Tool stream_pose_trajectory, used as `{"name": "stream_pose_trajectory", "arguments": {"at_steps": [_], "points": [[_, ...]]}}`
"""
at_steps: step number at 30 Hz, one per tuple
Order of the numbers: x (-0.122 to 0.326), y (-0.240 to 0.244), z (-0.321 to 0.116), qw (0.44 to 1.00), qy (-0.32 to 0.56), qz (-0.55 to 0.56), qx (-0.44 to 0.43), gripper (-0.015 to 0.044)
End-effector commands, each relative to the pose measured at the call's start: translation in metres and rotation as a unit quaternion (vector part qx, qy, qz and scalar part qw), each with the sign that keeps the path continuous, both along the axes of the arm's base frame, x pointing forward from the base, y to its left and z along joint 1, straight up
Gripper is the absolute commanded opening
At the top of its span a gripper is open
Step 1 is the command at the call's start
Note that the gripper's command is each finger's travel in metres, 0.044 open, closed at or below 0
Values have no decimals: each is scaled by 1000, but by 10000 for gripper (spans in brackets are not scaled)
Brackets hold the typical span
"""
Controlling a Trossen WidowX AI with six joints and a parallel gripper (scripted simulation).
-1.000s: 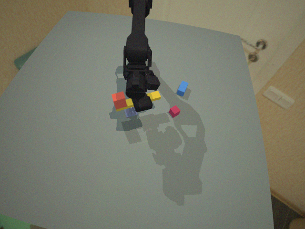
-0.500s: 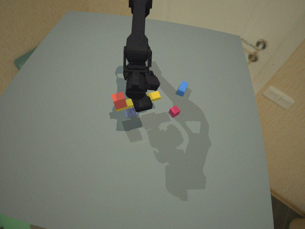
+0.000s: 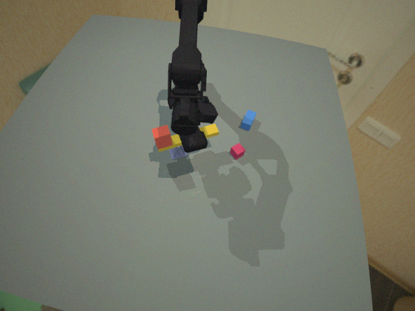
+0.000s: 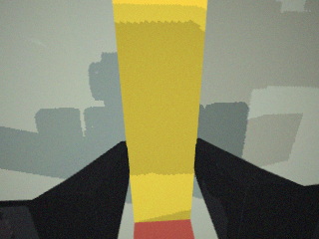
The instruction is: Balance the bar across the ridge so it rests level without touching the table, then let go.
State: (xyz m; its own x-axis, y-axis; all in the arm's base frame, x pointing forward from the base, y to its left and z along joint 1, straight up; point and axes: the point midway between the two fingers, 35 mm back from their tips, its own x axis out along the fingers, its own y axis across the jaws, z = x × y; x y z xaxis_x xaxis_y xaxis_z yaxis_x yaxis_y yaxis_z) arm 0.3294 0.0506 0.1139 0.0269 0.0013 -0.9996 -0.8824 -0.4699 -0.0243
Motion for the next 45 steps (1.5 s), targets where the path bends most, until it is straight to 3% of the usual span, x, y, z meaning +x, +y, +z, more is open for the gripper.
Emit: {"name": "stream_pose_trajectory", "arguments": {"at_steps": [1, 45], "points": [[0, 0, -1, 1000, 0, 2, 1, 0], [0, 0, -4, 1000, 0, 2, 1, 0]]}}
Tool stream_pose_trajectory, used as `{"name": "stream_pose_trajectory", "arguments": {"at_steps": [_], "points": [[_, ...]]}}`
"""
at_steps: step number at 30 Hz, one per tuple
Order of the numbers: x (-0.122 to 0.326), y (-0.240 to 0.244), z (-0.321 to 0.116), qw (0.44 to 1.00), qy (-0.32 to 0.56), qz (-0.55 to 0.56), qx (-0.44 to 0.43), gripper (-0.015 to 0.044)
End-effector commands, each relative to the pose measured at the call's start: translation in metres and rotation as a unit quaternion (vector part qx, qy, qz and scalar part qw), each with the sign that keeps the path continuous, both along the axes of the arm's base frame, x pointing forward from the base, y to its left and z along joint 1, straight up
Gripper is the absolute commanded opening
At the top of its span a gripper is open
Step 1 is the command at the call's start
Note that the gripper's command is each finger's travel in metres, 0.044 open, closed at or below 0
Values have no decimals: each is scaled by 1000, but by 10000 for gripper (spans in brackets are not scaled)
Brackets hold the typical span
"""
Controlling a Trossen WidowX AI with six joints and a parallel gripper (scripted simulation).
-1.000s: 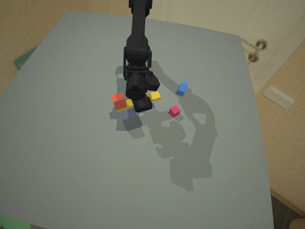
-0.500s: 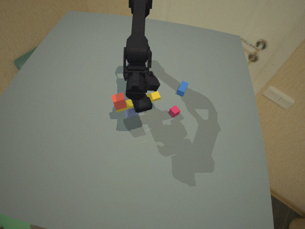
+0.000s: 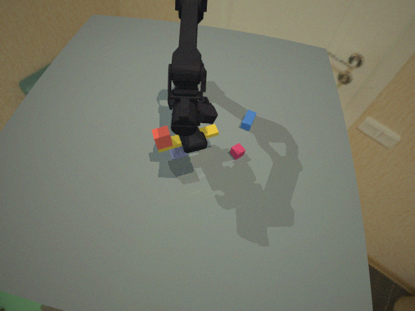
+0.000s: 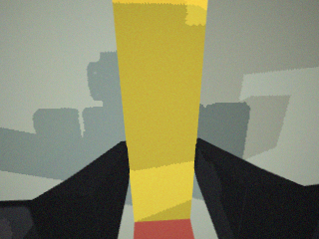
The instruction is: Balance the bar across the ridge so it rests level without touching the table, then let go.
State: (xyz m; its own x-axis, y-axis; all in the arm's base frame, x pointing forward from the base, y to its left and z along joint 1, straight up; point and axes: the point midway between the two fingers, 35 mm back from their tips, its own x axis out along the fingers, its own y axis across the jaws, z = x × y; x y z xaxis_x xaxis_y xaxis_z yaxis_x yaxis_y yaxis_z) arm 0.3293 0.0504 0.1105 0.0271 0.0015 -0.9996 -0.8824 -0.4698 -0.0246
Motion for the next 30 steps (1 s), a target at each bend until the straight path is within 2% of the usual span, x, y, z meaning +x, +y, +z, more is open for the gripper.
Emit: {"name": "stream_pose_trajectory", "arguments": {"at_steps": [1, 30], "points": [[0, 0, -1, 1000, 0, 2, 1, 0], [0, 1, -3, 1000, 0, 2, 1, 0]]}}
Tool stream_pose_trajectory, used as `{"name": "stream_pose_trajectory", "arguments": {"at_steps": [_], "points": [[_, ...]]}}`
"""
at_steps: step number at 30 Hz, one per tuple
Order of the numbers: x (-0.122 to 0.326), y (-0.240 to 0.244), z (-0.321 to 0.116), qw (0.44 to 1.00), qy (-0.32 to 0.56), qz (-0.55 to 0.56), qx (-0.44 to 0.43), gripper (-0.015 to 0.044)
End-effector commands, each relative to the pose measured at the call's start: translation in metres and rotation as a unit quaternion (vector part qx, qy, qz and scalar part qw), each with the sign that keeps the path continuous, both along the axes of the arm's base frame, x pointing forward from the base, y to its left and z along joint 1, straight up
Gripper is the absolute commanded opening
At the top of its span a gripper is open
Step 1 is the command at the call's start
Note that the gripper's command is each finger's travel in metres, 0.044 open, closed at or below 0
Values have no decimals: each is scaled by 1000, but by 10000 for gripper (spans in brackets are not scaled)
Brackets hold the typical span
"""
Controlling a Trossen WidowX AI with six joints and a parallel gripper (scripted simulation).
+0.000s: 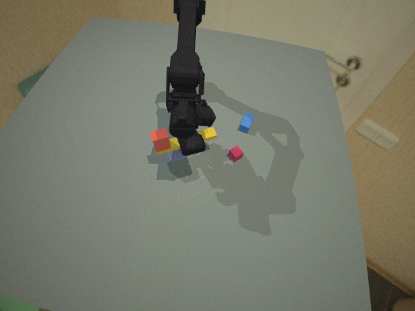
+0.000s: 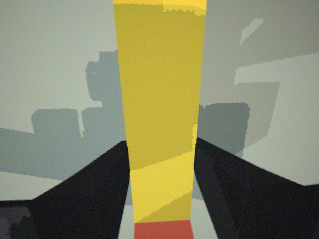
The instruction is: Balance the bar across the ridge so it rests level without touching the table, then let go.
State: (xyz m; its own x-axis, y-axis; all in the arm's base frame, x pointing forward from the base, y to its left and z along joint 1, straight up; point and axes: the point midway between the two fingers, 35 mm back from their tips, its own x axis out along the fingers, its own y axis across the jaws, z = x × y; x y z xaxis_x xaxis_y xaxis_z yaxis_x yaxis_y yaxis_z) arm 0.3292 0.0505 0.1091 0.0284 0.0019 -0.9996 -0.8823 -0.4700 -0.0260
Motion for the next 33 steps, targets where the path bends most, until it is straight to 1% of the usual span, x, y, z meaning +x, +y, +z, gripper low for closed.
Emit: {"name": "stream_pose_trajectory", "arguments": {"at_steps": [1, 33], "points": [[0, 0, -2, 1000, 1, 2, 1, 0], [0, 1, -5, 1000, 1, 2, 1, 0]]}}
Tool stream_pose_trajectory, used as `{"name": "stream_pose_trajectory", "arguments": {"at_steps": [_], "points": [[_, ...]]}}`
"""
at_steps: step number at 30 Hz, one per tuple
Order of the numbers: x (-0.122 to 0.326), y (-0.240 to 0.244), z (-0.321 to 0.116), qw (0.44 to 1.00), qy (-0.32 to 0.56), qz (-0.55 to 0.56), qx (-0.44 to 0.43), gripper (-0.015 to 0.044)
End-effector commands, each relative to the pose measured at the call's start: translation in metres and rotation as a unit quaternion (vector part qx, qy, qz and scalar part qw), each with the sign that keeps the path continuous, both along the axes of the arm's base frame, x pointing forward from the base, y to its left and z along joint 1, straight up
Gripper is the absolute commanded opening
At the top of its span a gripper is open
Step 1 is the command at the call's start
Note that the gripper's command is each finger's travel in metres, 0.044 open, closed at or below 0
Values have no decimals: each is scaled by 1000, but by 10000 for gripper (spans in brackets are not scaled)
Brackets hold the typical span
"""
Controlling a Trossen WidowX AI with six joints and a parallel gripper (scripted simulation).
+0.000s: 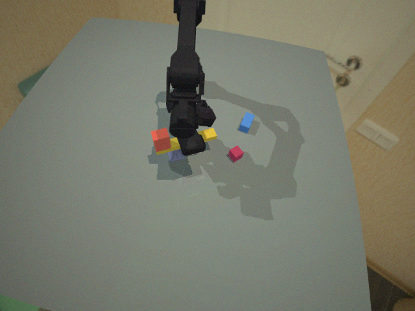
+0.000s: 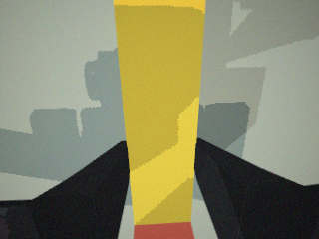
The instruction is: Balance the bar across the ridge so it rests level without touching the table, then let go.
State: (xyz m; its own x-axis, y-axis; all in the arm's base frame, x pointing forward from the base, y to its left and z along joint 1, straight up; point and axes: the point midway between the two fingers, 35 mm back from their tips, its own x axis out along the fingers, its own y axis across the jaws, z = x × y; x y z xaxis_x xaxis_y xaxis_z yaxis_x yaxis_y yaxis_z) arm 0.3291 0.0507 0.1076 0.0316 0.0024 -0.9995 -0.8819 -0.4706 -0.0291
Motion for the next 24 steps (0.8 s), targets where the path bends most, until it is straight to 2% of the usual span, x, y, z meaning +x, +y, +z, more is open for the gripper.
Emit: {"name": "stream_pose_trajectory", "arguments": {"at_steps": [1, 24], "points": [[0, 1, -3, 1000, 2, 1, 1, 0], [-1, 1, -1, 1000, 2, 1, 1, 0]]}}
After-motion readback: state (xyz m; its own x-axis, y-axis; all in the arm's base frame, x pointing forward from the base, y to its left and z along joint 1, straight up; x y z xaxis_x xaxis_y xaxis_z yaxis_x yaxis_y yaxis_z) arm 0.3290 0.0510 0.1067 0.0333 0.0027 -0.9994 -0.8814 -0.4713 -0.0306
